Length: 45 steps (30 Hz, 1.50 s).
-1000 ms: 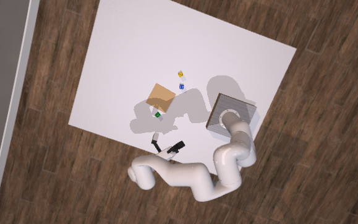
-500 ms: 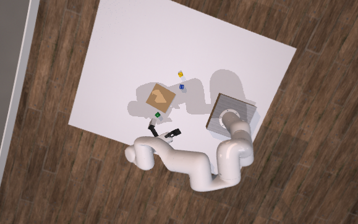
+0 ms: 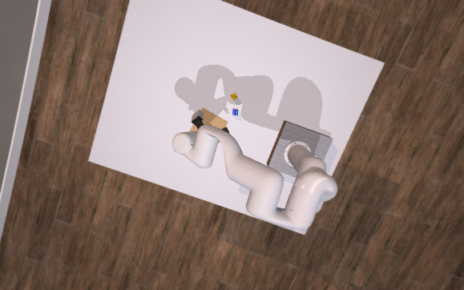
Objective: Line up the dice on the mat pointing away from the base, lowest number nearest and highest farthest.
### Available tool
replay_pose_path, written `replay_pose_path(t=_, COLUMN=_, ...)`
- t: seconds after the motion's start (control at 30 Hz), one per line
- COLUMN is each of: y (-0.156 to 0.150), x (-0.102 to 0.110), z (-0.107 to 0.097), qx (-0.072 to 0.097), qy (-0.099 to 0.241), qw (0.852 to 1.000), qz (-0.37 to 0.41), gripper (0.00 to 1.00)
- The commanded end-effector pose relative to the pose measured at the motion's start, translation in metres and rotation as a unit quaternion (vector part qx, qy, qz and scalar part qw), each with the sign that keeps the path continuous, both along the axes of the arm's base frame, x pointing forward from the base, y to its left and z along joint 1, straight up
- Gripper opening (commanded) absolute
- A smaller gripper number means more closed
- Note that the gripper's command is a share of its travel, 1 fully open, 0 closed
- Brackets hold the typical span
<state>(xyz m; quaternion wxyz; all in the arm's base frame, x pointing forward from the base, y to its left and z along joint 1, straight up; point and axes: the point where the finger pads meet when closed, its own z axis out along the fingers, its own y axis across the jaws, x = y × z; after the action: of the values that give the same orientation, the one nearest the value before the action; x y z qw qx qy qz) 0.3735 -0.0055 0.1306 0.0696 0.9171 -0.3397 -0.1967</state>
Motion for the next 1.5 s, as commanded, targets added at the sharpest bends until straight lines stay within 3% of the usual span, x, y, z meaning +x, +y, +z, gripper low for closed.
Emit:
replay_pose_path(t=0.0, y=-0.043, x=0.015, z=-0.014, qx=0.010, qy=-0.057, qw=0.998, qz=-0.018, gripper=1.00)
replay_pose_path(t=0.1, y=-0.092, x=0.018, z=-0.024, qx=0.009, qy=-0.109, qw=0.993, qz=-0.041, gripper=1.00)
replay_pose_path(t=0.17, y=-0.092, x=0.018, z=-0.024, qx=0.009, qy=-0.109, qw=0.993, qz=-0.041, gripper=1.00)
replay_pose_path(t=0.23, y=-0.133, x=0.016, z=-0.030, qx=0.002, qy=-0.152, qw=0.987, qz=-0.059, gripper=1.00)
replay_pose_path(t=0.3, y=-0.133, x=0.016, z=-0.030, qx=0.002, qy=-0.152, qw=0.987, qz=-0.059, gripper=1.00)
replay_pose_path(t=0.4, y=-0.174, x=0.008, z=-0.034, qx=-0.013, qy=-0.192, qw=0.978, qz=-0.075, gripper=1.00)
replay_pose_path(t=0.5, y=-0.187, x=0.005, z=-0.035, qx=-0.019, qy=-0.204, qw=0.976, qz=-0.080, gripper=1.00)
replay_pose_path(t=1.17, y=-0.191, x=0.003, z=-0.036, qx=-0.021, qy=-0.208, qw=0.975, qz=-0.081, gripper=1.00)
replay_pose_path(t=1.3, y=-0.191, x=0.003, z=-0.041, qx=-0.020, qy=-0.208, qw=0.975, qz=-0.081, gripper=1.00)
replay_pose_path(t=1.47, y=-0.191, x=0.004, z=-0.070, qx=-0.020, qy=-0.208, qw=0.975, qz=-0.081, gripper=1.00)
